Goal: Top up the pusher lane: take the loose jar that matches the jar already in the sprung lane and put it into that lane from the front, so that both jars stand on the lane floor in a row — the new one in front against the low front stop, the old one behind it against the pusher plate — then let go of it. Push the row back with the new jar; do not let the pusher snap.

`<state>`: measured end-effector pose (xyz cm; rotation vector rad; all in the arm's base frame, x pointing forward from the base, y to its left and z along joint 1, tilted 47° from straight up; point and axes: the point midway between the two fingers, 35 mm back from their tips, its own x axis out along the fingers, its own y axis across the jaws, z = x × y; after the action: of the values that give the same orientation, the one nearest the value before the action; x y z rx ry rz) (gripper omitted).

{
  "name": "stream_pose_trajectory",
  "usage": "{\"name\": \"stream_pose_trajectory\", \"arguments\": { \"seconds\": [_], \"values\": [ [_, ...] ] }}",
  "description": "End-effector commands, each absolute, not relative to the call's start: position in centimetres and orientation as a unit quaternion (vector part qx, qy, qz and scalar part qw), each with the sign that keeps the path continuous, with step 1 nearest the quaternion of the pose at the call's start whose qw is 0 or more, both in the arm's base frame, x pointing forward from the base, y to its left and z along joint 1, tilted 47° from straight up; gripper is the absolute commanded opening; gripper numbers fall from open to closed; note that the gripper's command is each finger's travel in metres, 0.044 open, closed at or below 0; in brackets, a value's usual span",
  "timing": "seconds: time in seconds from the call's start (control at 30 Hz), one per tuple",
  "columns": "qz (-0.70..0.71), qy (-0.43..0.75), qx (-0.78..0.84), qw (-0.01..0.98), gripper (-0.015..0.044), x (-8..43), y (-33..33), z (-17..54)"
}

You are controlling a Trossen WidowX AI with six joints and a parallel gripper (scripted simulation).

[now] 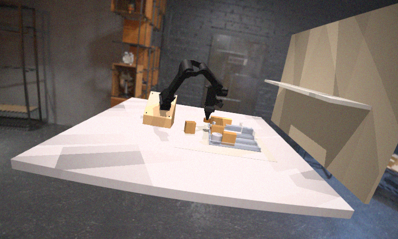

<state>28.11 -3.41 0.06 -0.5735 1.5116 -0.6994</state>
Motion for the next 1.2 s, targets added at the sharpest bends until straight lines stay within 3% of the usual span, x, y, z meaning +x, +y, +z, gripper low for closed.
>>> {"name": "stream_pose_trajectory", "arguments": {
  "seconds": [0.0,1.17],
  "values": [
    [-0.307,0.661,-0.254,0.636,0.0,28.0,-4.1,-0.5],
    [-0.307,0.661,-0.254,0.636,0.0,28.7,-5.4,-1.7]
  ]
}}
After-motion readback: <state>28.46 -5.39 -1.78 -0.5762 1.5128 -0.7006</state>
